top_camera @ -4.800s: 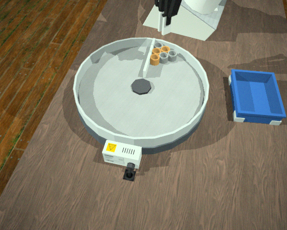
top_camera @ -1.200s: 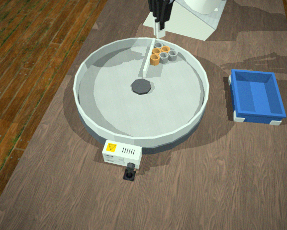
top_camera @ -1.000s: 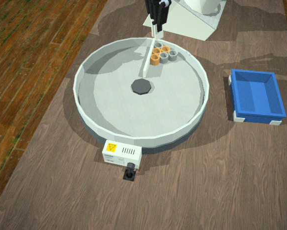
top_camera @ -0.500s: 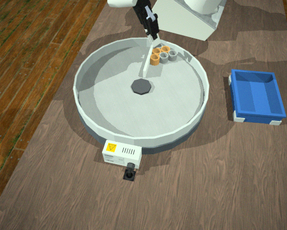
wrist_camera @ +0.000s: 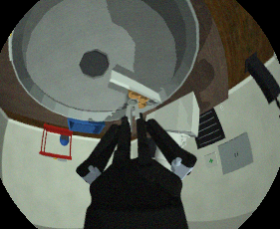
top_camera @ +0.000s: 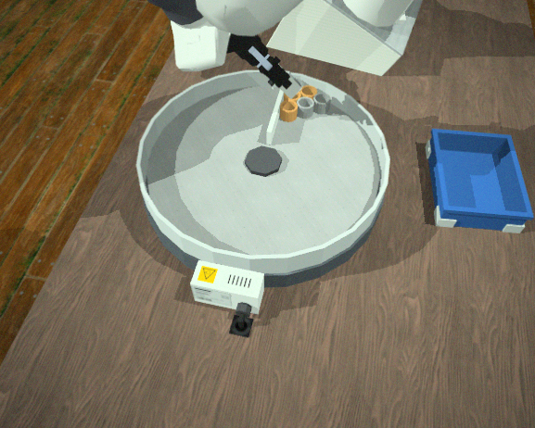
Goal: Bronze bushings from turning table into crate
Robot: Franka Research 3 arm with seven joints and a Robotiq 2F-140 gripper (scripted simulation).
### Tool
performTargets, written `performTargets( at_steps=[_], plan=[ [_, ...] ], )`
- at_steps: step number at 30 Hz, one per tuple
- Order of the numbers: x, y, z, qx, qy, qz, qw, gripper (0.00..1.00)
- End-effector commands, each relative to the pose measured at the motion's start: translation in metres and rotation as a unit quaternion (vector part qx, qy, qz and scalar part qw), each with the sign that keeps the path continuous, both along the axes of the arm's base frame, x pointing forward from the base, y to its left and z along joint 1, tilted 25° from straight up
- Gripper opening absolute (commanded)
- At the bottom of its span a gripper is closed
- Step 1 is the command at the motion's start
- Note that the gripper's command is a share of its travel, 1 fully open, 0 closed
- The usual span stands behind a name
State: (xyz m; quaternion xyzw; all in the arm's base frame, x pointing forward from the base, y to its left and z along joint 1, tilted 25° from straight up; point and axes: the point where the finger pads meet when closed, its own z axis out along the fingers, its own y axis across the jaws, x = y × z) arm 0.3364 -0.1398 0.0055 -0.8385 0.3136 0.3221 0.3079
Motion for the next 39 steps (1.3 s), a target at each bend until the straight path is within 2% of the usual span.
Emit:
performTargets(
  at_steps=[1, 39],
  plan=[
    [-0.0035, 0.0072, 0.0042, 0.026, 0.011, 0.009, 1.000, 0.06],
    [-0.0034, 0.0075, 0.0018, 0.033, 0.018, 0.013, 0.999, 0.06]
  ],
)
